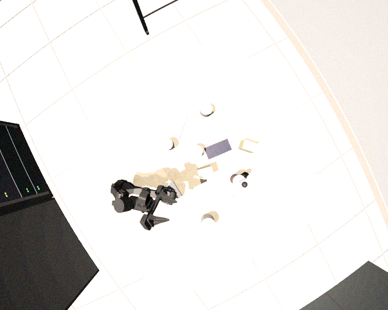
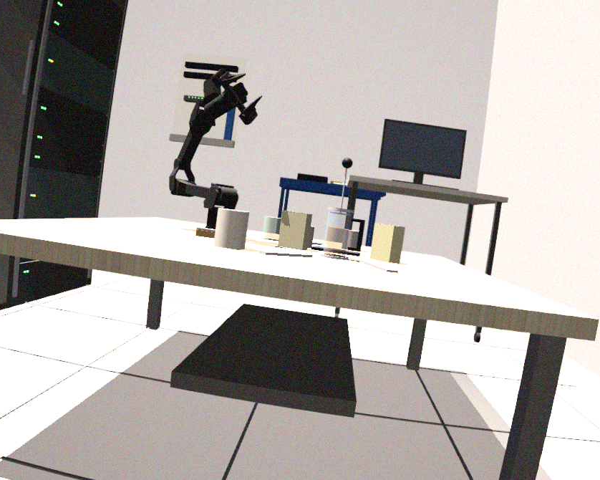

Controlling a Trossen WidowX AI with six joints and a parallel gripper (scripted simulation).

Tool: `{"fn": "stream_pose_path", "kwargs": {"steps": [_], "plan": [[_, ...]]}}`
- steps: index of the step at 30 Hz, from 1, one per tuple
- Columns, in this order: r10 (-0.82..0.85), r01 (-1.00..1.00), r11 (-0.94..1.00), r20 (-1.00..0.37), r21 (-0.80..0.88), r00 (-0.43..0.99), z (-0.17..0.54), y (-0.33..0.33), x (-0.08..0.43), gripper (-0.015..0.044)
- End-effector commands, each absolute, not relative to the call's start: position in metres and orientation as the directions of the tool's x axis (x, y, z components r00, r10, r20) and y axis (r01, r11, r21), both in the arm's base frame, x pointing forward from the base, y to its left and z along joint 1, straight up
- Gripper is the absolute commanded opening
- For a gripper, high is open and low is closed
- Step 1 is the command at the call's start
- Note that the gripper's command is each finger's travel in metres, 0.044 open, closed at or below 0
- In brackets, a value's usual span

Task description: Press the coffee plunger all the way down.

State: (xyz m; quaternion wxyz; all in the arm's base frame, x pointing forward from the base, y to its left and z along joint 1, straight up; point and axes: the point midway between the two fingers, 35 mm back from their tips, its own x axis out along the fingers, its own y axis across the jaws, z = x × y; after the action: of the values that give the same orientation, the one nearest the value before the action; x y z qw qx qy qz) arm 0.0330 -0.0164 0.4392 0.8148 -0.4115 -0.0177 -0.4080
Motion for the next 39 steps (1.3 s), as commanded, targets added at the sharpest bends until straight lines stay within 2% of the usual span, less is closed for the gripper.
{"fn": "stream_pose_path", "kwargs": {"steps": [1,6,15,26,39], "plan": [[-0.651,0.678,0.337,0.359,-0.653,0.669,0.440,-0.018,0.034,0.0426],[-0.649,0.642,0.483,0.249,-0.595,0.719,0.444,-0.047,0.061,0.0440],[-0.579,0.524,0.778,-0.074,-0.346,0.812,0.427,-0.116,0.159,0.0440],[-0.423,0.470,0.883,-0.457,-0.014,0.782,0.350,-0.158,0.288,0.0440],[-0.416,0.475,0.880,-0.478,0.004,0.774,0.284,-0.161,0.296,0.0440]]}}
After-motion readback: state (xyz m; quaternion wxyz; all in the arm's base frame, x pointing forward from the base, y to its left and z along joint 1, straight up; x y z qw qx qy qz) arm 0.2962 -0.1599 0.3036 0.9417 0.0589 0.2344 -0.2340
